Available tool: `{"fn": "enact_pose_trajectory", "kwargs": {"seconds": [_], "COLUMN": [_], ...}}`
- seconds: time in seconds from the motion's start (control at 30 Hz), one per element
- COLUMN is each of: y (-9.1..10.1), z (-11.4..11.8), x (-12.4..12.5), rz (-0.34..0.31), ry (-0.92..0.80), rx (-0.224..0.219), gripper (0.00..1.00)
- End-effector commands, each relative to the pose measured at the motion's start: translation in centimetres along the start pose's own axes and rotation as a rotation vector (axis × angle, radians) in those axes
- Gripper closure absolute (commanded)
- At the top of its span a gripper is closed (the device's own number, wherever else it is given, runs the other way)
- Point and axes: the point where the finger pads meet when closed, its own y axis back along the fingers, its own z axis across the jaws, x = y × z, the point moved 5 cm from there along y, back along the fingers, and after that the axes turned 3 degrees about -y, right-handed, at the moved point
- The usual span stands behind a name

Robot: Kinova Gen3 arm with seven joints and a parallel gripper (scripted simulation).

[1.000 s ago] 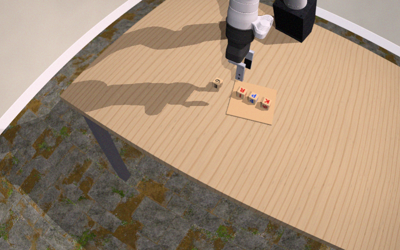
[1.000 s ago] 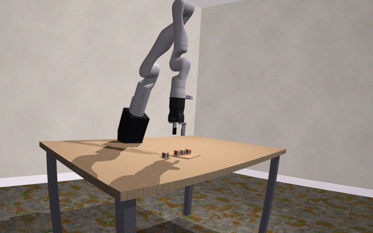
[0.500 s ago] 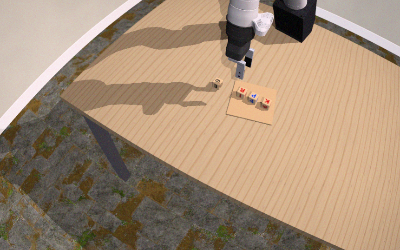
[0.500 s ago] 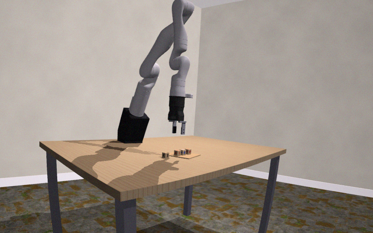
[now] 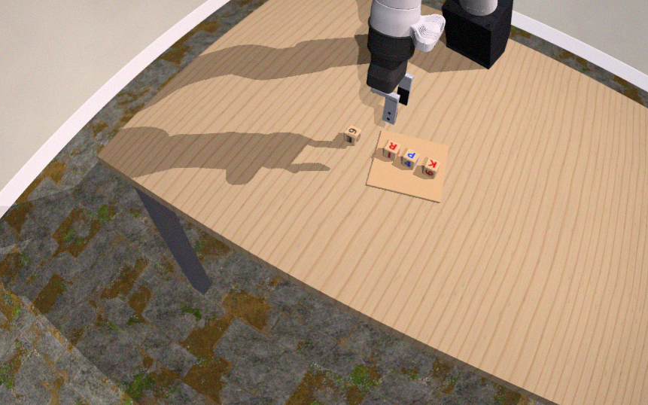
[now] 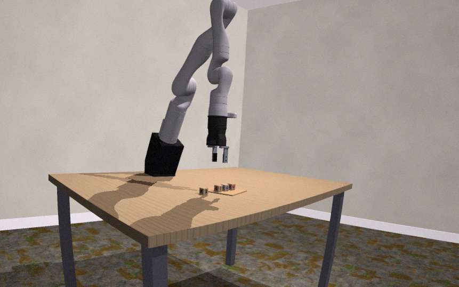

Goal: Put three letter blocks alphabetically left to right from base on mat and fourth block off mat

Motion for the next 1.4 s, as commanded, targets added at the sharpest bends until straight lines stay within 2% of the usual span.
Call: {"fn": "enact_pose_trajectory", "kwargs": {"seconds": [0.0,1.37], "y": [0.5,4.1], "z": [0.3,0.2], "x": [0.5,0.5], "rz": [0.007,0.013], "ry": [0.01,0.01], "rx": [0.032,0.04], "gripper": [0.0,0.0]}}
